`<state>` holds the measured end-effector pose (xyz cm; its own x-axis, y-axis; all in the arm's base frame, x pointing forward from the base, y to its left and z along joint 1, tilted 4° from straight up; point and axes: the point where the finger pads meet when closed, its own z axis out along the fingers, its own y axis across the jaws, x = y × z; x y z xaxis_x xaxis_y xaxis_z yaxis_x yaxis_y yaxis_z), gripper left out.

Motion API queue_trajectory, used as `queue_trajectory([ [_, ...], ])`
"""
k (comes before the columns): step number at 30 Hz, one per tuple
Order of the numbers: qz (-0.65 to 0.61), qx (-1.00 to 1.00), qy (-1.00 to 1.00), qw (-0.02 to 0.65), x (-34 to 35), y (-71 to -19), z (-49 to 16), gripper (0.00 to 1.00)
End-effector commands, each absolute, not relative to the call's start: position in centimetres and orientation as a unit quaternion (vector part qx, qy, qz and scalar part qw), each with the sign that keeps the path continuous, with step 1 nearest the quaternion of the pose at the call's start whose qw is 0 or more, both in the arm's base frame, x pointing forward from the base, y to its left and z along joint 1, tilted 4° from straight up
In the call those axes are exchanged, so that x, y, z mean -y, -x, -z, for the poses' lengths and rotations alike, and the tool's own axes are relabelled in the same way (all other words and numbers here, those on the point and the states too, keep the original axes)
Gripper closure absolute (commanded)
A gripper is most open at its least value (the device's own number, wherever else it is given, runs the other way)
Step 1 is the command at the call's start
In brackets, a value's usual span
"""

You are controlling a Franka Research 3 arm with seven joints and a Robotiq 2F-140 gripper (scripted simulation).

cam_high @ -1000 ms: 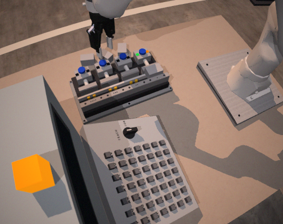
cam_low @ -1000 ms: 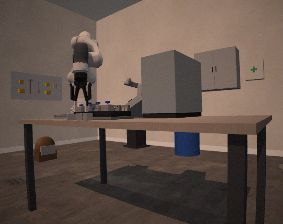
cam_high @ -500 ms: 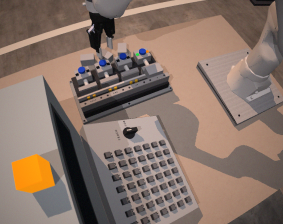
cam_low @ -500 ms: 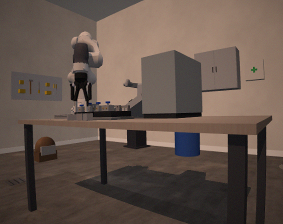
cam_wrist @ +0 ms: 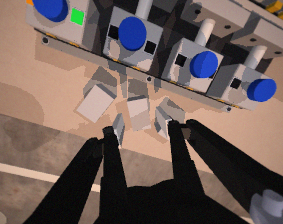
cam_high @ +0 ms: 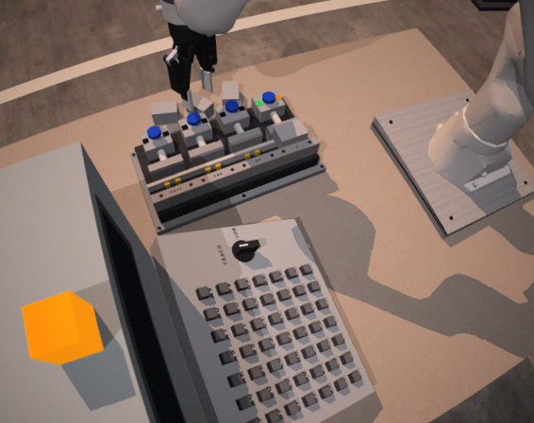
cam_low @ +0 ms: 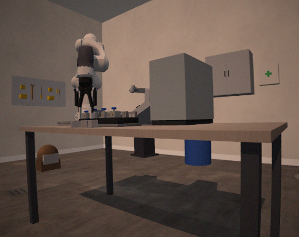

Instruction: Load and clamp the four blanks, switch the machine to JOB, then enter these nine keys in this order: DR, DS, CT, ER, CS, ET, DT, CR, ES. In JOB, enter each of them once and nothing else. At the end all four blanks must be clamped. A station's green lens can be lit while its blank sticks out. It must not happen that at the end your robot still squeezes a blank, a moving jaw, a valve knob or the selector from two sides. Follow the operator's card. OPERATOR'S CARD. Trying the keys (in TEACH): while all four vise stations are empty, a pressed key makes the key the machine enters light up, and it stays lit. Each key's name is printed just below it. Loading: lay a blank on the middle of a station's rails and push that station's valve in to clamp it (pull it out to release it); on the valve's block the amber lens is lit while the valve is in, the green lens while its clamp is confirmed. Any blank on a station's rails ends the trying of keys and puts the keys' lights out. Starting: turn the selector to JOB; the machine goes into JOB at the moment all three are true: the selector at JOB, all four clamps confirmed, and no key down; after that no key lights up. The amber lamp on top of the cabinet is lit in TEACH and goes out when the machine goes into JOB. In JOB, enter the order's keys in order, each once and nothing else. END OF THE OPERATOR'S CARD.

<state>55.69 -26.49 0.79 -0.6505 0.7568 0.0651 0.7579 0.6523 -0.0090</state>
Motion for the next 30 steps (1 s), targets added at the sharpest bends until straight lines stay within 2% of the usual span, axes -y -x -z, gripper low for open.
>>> queue_trajectory([
  [1, 0.011, 0.909, 0.416, 0.031, 26.5, -55.6, -0.6, 0.60],
  [30, 0.011, 0.909, 0.416, 0.031, 26.4, -55.6, 0.7, 0.60],
])
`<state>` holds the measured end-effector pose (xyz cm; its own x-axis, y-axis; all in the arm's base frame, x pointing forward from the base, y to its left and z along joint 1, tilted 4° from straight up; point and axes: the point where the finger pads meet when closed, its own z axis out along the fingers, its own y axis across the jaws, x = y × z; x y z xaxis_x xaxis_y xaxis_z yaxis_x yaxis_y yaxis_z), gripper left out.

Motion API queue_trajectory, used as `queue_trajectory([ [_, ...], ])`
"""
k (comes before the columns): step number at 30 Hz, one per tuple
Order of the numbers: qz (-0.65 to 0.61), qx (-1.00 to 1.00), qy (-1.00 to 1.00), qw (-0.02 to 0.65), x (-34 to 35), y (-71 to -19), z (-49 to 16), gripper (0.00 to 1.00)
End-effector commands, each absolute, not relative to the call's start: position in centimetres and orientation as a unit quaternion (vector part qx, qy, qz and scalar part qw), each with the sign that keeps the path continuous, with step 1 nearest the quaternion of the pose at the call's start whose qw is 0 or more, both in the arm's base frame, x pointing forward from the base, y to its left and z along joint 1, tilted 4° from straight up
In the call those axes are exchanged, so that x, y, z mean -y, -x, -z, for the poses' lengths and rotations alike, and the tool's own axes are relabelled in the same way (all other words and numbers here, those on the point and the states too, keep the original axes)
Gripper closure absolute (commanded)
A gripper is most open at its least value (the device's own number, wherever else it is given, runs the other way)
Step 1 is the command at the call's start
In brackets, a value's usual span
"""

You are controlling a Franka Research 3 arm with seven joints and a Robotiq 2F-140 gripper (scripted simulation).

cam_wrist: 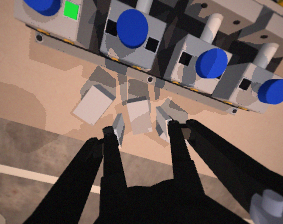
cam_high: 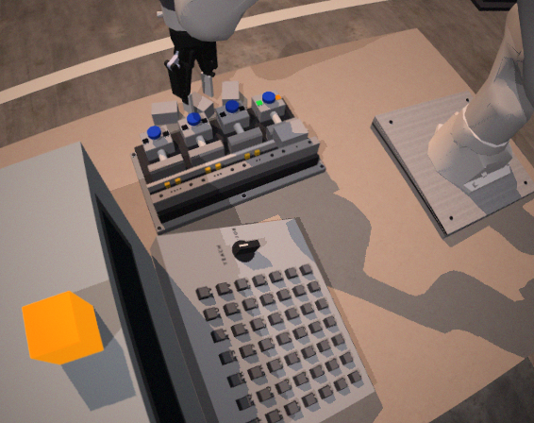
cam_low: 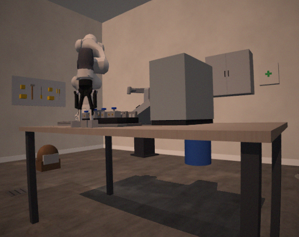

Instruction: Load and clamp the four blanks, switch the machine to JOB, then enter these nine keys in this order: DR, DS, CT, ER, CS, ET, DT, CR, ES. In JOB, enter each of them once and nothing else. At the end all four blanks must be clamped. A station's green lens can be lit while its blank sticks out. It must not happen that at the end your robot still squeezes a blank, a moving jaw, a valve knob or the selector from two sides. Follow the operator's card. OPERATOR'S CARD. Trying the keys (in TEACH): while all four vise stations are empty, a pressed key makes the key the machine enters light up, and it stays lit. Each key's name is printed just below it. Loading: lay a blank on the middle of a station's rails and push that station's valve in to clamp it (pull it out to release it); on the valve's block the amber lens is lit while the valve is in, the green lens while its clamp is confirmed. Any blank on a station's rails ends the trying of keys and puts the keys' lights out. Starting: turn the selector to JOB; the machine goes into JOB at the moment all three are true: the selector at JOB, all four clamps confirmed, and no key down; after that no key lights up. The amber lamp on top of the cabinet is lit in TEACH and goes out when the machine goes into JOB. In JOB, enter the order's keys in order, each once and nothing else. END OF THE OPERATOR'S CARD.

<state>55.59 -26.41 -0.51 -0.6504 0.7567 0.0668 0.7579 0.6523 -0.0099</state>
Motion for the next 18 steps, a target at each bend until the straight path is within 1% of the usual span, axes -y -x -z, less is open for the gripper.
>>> queue_trajectory([
  [1, 0.011, 0.909, 0.416, 0.031, 26.43, -55.57, 0.73, 0.60],
  [18, 0.011, 0.909, 0.416, 0.031, 26.41, -55.55, 1.09, 0.60],
])
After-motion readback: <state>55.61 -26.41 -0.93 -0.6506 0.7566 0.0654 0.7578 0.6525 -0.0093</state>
